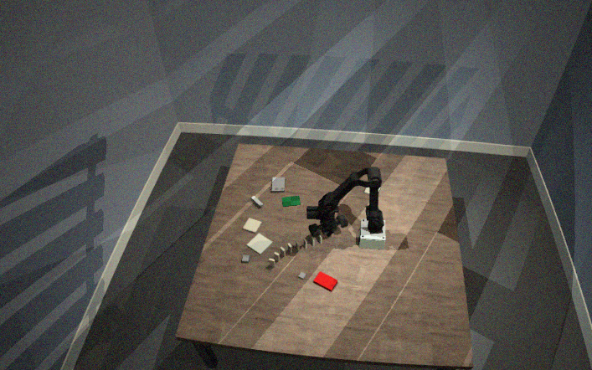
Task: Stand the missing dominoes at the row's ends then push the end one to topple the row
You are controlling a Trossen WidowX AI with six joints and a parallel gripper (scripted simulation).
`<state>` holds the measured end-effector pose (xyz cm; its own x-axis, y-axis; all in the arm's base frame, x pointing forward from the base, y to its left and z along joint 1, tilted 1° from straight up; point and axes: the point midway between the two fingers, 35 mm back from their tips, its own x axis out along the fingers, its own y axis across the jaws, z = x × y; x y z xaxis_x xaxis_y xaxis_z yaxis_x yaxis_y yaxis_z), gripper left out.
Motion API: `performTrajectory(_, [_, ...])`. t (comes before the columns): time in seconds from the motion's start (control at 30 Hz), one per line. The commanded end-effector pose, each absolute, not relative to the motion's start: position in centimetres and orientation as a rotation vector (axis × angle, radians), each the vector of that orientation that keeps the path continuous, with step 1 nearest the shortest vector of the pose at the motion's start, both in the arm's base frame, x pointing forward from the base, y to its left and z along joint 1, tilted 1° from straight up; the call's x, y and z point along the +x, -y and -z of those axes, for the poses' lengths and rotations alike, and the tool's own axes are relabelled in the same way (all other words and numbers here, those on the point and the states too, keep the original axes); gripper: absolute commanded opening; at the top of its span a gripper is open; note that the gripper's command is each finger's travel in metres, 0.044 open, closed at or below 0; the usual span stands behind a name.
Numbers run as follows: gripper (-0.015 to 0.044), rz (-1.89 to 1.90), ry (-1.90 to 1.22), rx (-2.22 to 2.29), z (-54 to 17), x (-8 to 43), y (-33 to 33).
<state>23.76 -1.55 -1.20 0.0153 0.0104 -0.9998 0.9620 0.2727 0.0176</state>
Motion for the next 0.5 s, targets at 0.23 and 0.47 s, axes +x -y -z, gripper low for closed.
performTrajectory(0.23, [0.0, 0.983, -1.308, 1.025, 2.2, 24.7, 1.4])
performTrajectory(0.47, [0.0, 0.982, -1.307, 1.025, 2.2, 25.8, 1.1])
